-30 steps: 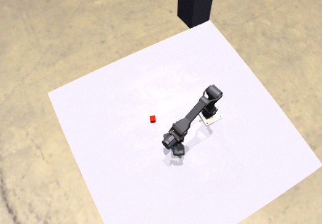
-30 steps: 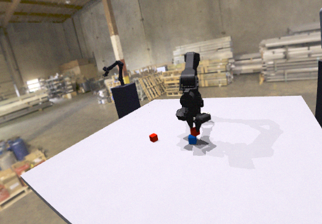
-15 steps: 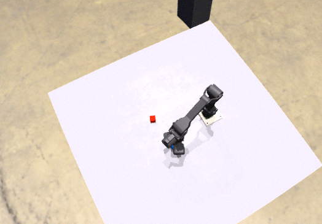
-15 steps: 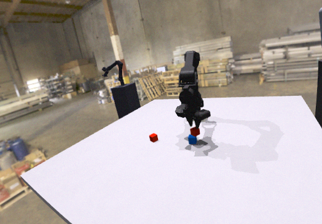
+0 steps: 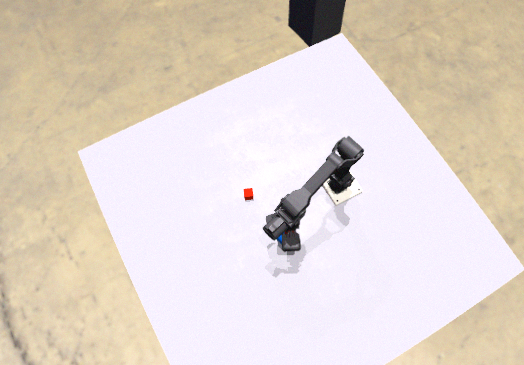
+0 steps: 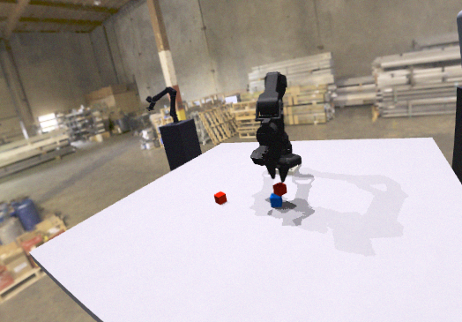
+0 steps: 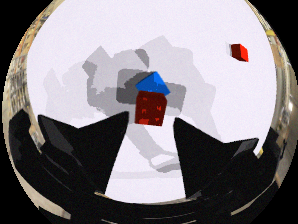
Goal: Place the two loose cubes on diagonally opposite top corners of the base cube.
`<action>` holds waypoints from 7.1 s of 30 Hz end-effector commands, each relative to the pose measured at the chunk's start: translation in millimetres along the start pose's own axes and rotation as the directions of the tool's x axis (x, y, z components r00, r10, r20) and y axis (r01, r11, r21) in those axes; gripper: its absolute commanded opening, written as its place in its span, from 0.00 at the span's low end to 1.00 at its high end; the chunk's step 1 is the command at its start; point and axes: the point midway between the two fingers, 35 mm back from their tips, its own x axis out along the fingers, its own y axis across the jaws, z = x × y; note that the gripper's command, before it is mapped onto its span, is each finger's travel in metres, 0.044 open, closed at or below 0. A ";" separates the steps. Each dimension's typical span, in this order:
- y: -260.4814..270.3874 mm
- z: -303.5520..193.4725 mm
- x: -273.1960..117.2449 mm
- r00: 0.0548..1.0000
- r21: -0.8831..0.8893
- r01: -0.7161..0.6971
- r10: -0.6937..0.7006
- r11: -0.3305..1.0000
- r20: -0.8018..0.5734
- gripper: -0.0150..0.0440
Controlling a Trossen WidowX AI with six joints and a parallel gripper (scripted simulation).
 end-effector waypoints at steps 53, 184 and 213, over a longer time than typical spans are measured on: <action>-179.7 146.1 -39.8 1.000 -0.993 0.013 -0.013 -0.119 0.015 0.70; -75.0 103.0 -39.4 1.000 -0.702 0.013 -0.004 0.712 0.014 0.43; -7.7 45.6 -33.5 1.000 -0.033 -0.004 0.005 0.999 0.006 0.43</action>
